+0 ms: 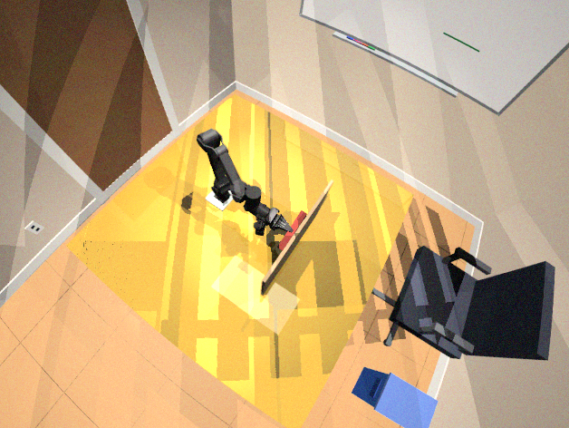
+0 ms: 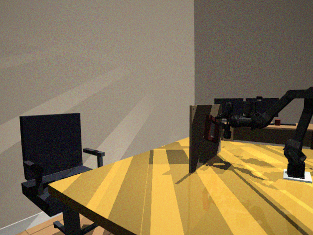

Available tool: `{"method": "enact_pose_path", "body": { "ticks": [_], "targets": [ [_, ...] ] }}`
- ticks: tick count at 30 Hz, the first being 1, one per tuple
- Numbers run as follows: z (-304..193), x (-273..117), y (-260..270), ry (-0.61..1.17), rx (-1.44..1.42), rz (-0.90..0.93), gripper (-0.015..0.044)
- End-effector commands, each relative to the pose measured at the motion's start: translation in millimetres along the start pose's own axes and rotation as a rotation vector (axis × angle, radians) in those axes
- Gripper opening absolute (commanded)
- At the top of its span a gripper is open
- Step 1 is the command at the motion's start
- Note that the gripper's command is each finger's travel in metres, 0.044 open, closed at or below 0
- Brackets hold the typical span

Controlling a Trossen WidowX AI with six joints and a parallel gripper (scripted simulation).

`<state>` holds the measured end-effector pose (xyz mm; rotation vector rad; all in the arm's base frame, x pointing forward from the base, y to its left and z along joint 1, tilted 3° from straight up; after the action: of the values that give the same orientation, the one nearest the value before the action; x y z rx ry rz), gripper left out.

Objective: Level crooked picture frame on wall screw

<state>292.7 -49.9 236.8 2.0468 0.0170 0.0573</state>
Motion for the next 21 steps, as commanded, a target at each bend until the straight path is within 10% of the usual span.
{"method": "enact_pose_path", "body": {
  "ticks": [1, 21],
  "targets": [
    [-2.9, 0.6, 3.9, 0.005, -0.007, 0.014, 0.0000],
    [-6.2, 0.6, 3.4, 0.005, -0.006, 0.014, 0.0000]
  ]
}}
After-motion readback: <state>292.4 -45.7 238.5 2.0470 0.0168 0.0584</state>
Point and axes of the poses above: the point midway between the two fingers, 35 mm back from their tips, its own x axis out along the fingers, its own y axis across the jaws, z = x × y, the point moved 8 cm from there along -x, back along the fingers, and after that the axes turned 8 degrees about x, right-handed, at the moved point
